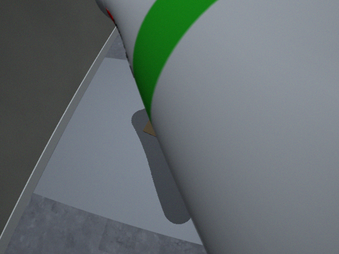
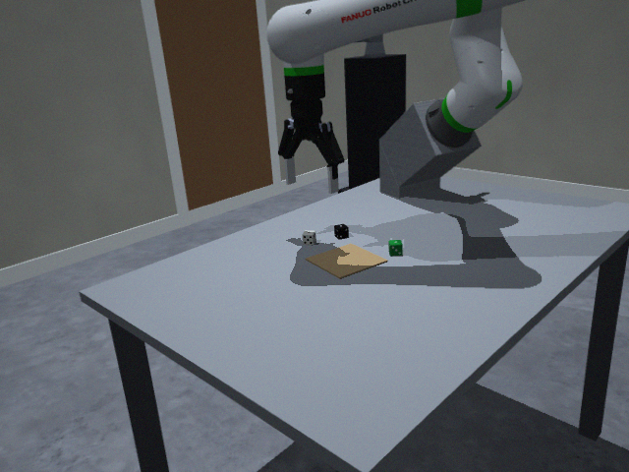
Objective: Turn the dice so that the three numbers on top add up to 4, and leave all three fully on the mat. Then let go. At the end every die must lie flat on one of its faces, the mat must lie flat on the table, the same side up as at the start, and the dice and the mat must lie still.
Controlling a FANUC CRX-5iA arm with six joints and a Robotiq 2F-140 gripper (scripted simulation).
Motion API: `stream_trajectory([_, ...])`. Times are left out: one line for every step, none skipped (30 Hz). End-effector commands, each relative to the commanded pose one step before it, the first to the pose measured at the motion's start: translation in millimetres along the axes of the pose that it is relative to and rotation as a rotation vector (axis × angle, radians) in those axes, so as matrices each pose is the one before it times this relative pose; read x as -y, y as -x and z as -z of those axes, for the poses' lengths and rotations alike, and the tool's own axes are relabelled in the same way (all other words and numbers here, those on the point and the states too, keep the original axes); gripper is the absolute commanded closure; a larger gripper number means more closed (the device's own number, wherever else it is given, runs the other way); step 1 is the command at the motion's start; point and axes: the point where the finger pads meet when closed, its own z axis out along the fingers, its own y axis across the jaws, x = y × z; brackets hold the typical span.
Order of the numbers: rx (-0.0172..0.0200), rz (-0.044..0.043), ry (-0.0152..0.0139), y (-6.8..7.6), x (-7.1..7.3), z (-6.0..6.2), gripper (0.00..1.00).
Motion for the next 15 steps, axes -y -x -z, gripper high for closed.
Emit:
stream_trajectory([0.00048,-0.00026,0.00099,-0.11,-0.17,-3.31,0.0])
stream_trajectory([0.0,0.0,0.0,-0.02,-0.01,-3.41,0.0])
stream_trajectory([0.0,0.0,0.0,-0.03,-0.02,-4.25,0.0])
stream_trajectory([0.0,0.0,0.0,-0.03,-0.02,-5.02,0.0])
stream_trajectory([0.0,0.0,0.0,-0.03,-0.02,-5.68,0.0])
stream_trajectory([0.0,0.0,0.0,-0.04,-0.03,-6.2,0.0])
stream_trajectory([0.0,0.0,0.0,-0.04,-0.03,-6.56,0.0])
stream_trajectory([0.0,0.0,0.00001,-0.03,-0.03,-6.73,0.0])
stream_trajectory([0.0,0.0,-0.00001,-0.04,-0.03,-6.72,0.0])
stream_trajectory([0.0,0.0,0.0,-0.04,-0.03,-6.53,0.0])
stream_trajectory([0.0,0.0,0.0,-0.03,-0.03,-6.16,0.0])
stream_trajectory([0.0,0.0,0.0,-0.04,-0.02,-5.63,0.0])
stream_trajectory([0.0,0.0,0.0,-0.03,-0.02,-4.97,0.0])
stream_trajectory([0.0,0.0,0.0,-0.02,-0.02,-4.2,0.0])
stream_trajectory([0.0,0.0,0.0,0.0,0.0,0.0,0.0])
